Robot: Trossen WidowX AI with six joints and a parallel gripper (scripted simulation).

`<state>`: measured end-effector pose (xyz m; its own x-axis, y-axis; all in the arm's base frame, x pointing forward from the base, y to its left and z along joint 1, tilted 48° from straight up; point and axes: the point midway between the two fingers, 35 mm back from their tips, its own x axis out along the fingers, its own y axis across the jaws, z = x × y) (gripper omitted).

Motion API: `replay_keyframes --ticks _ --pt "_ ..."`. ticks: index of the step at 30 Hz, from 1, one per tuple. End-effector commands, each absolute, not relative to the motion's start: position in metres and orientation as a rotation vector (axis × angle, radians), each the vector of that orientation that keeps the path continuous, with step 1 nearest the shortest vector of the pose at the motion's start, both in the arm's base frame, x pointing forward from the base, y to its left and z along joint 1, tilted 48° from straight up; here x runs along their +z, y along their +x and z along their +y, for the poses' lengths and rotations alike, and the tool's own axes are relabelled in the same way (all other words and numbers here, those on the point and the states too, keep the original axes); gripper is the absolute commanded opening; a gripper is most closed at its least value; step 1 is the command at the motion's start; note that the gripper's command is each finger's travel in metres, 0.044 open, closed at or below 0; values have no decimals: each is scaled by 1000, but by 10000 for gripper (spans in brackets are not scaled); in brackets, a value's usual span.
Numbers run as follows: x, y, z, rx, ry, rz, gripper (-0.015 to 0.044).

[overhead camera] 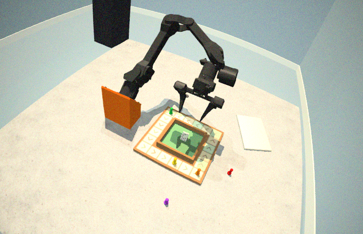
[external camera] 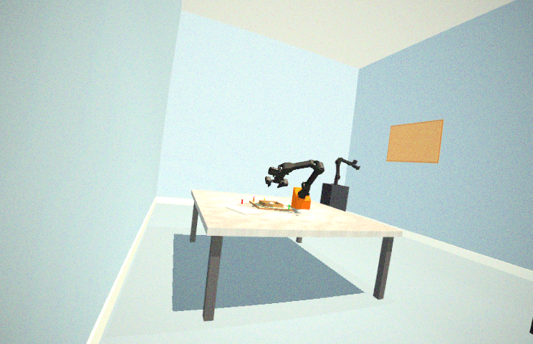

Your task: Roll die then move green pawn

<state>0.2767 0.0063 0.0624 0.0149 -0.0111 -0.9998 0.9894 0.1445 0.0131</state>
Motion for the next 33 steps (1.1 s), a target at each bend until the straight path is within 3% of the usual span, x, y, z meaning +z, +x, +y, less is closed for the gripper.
replay_keyframes --ticks 1,7,16,25,33 --pt "58 274 6 -1078 1109 1339 440" --pt "23 269 19 -749 1484 1846 440" --pt "18 269 17 -705 1567 1882 440" --pt "54 231 53 131 1033 1802 204" --pt "78 182 85 873 408 1461 200"
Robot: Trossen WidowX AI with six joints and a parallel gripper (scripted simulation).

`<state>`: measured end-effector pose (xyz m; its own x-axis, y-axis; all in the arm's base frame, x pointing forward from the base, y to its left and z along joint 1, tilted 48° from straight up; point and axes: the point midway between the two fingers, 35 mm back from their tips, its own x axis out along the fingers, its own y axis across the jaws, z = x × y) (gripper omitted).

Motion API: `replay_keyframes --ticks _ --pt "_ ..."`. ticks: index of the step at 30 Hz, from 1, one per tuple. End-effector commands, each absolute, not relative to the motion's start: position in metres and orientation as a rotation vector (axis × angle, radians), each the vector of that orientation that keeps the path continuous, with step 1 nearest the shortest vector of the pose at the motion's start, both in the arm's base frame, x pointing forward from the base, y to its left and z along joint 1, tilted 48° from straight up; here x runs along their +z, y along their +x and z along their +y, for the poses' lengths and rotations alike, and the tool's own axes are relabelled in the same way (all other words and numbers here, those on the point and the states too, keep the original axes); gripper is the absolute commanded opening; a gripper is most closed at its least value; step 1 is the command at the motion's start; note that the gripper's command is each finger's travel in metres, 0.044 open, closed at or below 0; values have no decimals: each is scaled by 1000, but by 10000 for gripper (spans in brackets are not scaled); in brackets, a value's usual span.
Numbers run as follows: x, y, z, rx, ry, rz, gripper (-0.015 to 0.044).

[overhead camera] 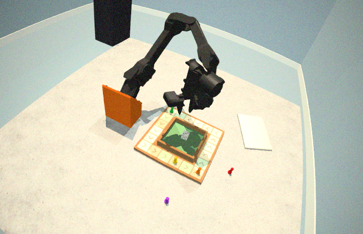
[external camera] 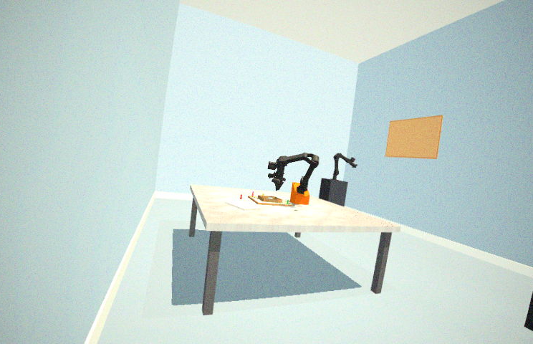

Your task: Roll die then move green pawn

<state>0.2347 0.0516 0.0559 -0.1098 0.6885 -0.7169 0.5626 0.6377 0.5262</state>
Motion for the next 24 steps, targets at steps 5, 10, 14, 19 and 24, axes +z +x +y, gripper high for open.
replay_keyframes --ticks 5,10,14,19,24 --pt "83 164 95 1090 186 1289 200" --pt "85 152 100 1211 49 1172 200" --pt "85 152 100 1211 49 1172 200" --pt "85 152 100 1211 49 1172 200" --pt "85 152 100 1211 49 1172 200"
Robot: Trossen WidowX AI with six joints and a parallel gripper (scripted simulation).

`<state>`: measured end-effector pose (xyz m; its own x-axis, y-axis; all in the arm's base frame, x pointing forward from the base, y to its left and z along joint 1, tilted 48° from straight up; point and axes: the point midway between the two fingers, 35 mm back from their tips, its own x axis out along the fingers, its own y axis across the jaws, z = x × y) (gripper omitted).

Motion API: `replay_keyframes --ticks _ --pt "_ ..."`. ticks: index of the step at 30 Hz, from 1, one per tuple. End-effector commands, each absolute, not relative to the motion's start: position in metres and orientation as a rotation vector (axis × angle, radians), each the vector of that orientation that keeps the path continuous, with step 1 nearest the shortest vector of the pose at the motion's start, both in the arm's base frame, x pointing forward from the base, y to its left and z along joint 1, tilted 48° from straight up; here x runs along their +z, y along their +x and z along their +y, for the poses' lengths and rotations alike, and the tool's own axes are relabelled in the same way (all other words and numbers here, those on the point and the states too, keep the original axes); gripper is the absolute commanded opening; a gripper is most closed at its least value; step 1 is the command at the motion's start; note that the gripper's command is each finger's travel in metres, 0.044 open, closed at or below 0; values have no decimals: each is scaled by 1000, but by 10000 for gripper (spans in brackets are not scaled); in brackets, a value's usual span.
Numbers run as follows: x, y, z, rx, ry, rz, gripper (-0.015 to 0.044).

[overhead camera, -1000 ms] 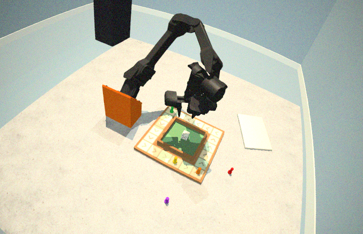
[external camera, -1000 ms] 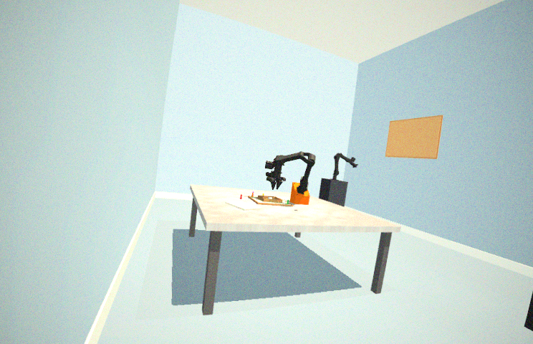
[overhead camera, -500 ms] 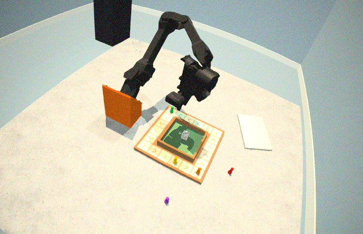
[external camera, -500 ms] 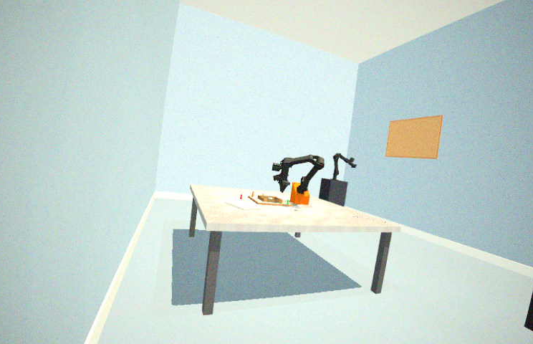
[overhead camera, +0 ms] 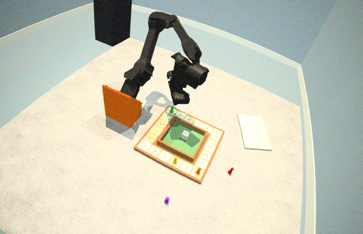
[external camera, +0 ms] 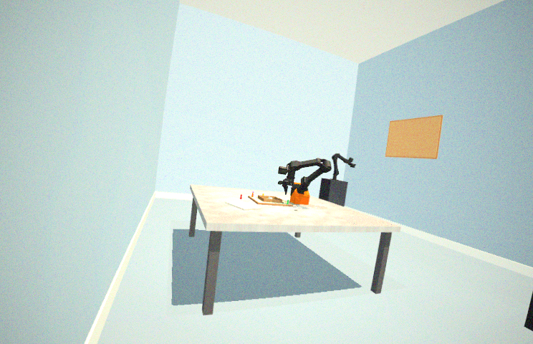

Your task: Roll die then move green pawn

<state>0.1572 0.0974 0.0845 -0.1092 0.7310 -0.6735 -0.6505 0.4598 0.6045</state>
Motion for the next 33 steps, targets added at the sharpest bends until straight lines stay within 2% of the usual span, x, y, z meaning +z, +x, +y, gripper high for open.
replay_keyframes --ticks 1,33 --pt "85 152 100 1211 49 1172 200" --pt "52 148 136 1211 49 1171 200"
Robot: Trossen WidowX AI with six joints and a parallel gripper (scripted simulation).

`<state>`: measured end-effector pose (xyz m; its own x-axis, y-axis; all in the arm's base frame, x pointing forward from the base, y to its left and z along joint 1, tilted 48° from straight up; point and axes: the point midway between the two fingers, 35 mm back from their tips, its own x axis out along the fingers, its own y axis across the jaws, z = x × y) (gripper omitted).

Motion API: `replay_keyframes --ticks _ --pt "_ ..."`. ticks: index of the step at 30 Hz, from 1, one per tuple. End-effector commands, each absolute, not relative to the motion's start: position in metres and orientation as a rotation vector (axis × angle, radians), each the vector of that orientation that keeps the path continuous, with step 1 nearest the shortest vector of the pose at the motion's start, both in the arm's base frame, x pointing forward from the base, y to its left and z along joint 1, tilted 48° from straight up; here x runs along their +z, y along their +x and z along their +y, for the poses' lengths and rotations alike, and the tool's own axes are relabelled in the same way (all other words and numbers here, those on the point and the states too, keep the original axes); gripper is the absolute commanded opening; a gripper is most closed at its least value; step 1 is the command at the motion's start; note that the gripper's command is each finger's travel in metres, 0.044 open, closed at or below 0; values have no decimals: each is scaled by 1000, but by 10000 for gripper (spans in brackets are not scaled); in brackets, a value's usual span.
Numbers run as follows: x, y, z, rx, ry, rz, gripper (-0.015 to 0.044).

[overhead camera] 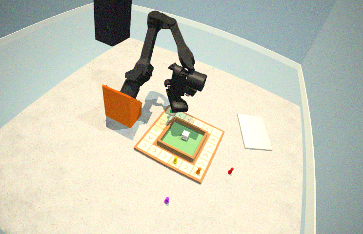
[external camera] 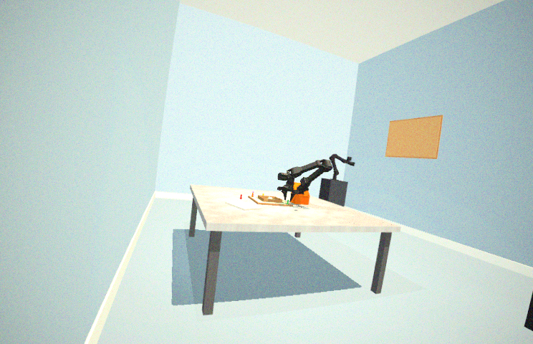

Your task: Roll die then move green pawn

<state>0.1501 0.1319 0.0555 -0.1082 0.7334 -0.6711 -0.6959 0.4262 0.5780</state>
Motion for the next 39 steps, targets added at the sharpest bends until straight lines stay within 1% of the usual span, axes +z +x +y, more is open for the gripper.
replay_keyframes --ticks 1,6,12,18,23,39 --pt "51 147 137 1211 49 1171 200" --pt "48 146 142 1213 51 1170 200" --pt "48 146 142 1213 51 1170 43" --pt "48 146 142 1213 51 1170 2" --pt "49 147 140 1210 49 1170 0" --pt "85 164 90 1180 23 1188 0"
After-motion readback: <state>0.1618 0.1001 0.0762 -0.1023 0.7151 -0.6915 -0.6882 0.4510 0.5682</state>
